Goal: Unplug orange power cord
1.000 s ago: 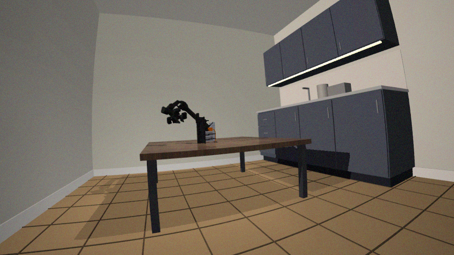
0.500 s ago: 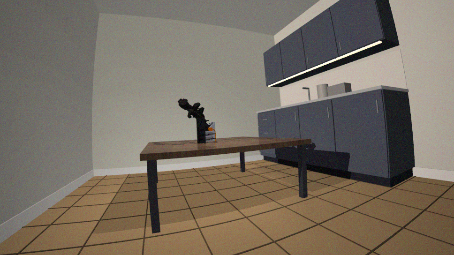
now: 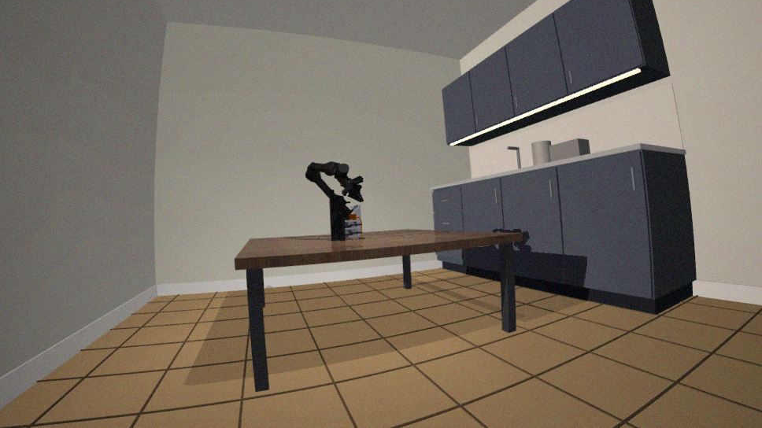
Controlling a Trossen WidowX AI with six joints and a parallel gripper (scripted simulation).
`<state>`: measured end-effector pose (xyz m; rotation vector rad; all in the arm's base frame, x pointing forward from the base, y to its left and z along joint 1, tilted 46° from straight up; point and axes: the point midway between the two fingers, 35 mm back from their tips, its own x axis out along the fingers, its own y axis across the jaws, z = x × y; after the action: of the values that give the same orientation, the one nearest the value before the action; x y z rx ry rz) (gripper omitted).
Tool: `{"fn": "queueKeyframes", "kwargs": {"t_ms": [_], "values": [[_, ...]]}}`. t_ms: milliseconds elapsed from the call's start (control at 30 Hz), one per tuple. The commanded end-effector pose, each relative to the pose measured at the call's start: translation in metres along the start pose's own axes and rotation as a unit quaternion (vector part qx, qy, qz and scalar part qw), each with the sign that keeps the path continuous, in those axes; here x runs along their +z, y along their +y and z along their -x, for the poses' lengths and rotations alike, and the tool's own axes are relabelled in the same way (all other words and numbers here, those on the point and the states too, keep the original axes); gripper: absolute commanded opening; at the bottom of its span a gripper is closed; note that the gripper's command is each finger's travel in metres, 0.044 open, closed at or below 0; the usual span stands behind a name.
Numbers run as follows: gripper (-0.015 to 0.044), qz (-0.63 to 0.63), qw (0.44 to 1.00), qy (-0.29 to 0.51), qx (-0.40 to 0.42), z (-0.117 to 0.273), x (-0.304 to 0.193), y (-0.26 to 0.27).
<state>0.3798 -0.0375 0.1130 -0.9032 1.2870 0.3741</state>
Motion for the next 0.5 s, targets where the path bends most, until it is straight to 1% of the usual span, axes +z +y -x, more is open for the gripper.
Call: {"fn": "queueKeyframes", "kwargs": {"t_ms": [0,67,133,233,267,467], "values": [[0.0160,0.080,0.993,0.086,0.022,-0.023,-0.013,0.040],[0.0160,0.114,0.985,0.128,0.031,-0.030,-0.021,0.057],[0.0160,0.170,0.966,0.191,0.041,-0.037,-0.035,0.080],[0.0160,0.277,0.914,0.294,0.046,-0.040,-0.061,0.112],[0.0160,0.298,0.901,0.312,0.045,-0.039,-0.066,0.117],[0.0160,0.305,0.896,0.319,0.045,-0.039,-0.068,0.118]]}}
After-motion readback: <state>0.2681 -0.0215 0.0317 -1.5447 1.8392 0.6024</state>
